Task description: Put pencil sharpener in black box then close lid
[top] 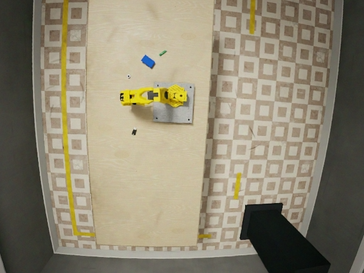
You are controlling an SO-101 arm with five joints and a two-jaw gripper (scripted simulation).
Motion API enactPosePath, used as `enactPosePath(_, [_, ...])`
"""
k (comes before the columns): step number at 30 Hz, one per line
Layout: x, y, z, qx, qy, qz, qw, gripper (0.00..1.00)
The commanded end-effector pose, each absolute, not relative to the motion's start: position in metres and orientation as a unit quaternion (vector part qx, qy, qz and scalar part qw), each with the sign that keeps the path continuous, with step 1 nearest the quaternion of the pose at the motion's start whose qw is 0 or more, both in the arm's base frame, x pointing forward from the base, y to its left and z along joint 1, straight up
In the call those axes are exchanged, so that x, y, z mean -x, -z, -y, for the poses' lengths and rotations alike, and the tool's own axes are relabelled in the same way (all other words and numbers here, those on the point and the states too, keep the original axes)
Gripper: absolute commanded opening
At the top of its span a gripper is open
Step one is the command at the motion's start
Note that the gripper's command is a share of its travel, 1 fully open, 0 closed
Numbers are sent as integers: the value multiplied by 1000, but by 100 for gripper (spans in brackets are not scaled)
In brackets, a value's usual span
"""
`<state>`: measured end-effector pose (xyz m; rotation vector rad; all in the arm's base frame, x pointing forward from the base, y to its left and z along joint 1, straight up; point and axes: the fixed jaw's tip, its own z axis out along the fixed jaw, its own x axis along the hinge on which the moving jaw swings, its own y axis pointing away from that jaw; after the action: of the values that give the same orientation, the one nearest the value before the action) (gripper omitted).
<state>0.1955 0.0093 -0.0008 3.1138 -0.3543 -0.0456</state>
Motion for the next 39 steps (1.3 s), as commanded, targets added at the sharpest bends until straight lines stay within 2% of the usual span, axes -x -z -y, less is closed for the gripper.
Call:
enactPosePath(1, [-198,-4,-9,-994,5,112,1,21])
enactPosePath(39, [-199,9,-8,-994,5,112,1,21])
